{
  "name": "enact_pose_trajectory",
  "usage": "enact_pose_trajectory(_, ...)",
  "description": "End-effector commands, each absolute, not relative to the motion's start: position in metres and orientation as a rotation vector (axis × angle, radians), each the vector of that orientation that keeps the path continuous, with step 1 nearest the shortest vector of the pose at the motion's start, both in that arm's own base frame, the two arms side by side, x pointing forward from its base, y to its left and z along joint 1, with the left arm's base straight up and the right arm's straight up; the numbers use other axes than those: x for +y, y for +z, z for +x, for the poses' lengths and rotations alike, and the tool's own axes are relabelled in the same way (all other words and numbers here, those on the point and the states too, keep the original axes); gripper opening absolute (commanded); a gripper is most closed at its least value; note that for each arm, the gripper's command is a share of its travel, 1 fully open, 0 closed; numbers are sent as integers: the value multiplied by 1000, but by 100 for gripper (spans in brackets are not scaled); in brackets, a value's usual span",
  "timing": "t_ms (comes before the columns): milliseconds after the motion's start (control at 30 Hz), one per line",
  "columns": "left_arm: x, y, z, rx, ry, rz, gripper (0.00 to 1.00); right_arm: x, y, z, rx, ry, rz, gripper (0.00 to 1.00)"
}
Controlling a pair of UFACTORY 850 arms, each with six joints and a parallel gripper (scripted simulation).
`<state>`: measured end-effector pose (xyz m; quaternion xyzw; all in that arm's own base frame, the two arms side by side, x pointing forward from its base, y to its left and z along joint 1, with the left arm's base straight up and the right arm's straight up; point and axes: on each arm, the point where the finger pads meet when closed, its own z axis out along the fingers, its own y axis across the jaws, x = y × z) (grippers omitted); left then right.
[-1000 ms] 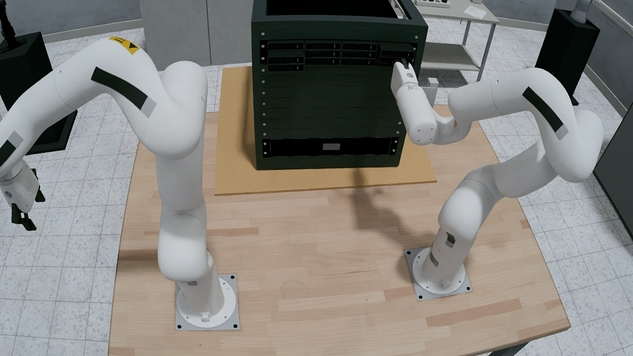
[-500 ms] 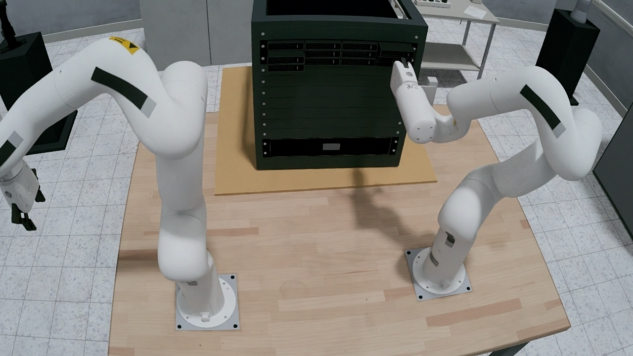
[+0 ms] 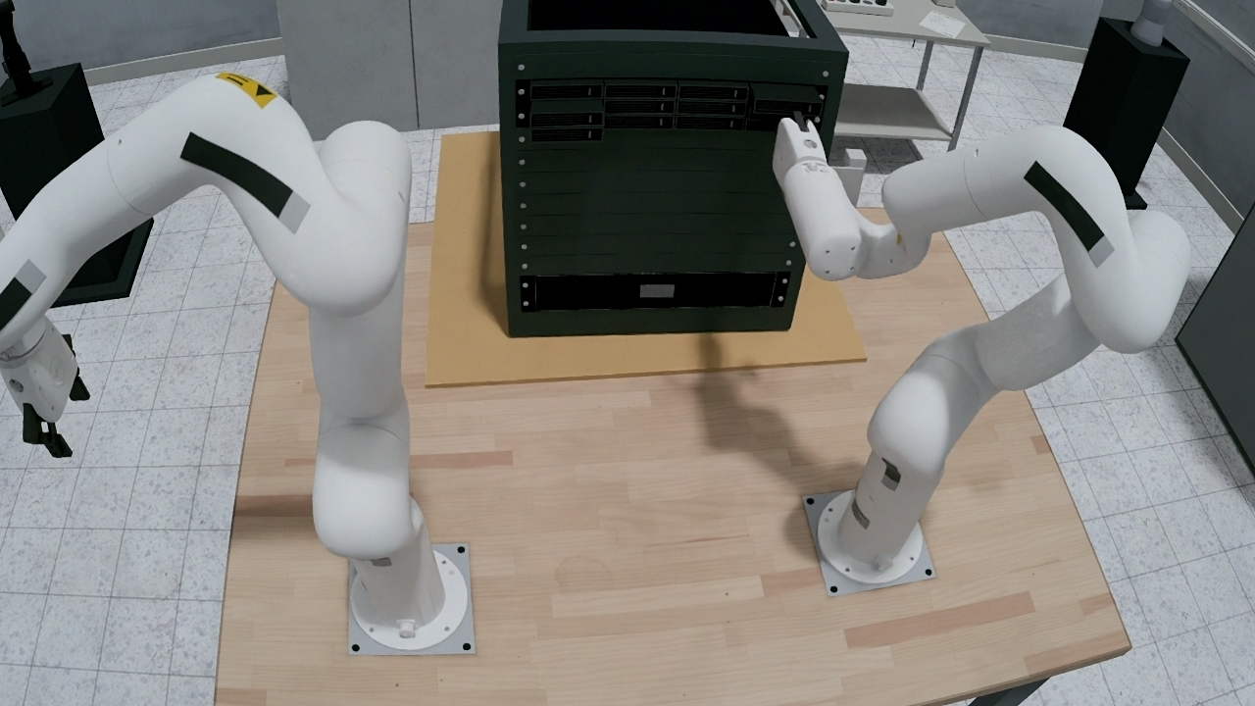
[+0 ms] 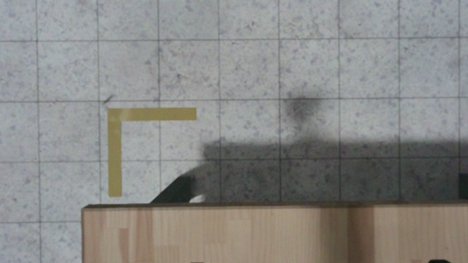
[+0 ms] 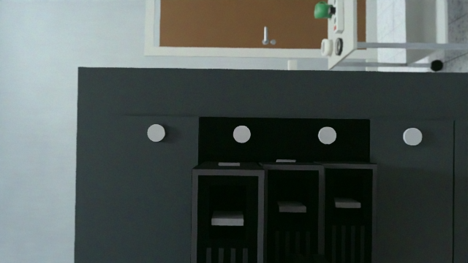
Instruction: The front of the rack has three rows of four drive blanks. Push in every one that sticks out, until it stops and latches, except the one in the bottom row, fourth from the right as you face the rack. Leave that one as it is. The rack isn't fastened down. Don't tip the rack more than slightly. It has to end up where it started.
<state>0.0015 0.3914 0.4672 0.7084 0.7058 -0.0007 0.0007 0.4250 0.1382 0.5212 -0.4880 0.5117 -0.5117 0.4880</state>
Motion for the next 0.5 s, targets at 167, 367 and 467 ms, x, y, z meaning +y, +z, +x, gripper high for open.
enact_pose_trajectory(167,392,468,1,2217,0,2226,100,138,522,428,1243,-1244,-1185,0)
enact_pose_trajectory(367,392,468,1,2217,0,2226,100,138,522,428,1243,-1244,-1185,0)
enact_pose_trajectory(467,392,468,1,2217,0,2226,100,138,522,428,1243,-1244,-1185,0)
